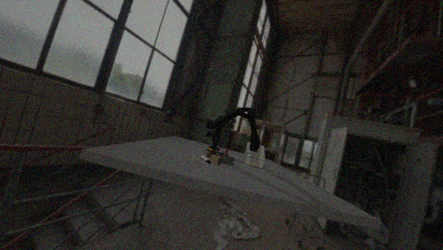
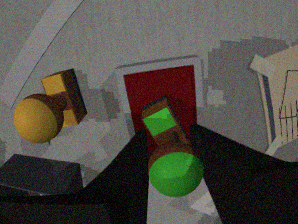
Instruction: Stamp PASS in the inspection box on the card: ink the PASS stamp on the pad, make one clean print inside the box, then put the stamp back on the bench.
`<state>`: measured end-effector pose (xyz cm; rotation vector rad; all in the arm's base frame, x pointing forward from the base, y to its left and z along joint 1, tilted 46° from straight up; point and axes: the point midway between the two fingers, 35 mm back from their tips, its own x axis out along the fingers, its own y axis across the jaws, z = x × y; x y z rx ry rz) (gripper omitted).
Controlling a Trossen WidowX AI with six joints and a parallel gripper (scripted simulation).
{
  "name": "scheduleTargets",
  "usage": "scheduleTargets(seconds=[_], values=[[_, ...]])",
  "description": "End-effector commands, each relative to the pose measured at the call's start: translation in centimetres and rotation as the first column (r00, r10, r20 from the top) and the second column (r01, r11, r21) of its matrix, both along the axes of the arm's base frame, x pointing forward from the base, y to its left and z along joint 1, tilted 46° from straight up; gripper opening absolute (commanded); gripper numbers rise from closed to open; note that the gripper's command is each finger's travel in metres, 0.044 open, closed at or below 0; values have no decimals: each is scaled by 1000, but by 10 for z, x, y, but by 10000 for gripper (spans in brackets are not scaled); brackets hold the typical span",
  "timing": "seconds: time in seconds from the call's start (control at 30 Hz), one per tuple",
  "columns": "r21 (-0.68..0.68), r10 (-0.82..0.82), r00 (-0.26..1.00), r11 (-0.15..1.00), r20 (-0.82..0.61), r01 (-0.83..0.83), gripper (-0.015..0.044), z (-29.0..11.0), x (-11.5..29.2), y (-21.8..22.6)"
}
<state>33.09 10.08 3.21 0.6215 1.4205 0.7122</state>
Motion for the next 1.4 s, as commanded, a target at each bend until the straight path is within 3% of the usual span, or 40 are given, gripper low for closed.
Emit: scheduleTargets(seconds=[0.0,1.37], values=[[4,-2,1000,1000,-3,2,0,-2,-1,2],[4,1,1000,1000,-1,-1,0,-6,-1,7]])
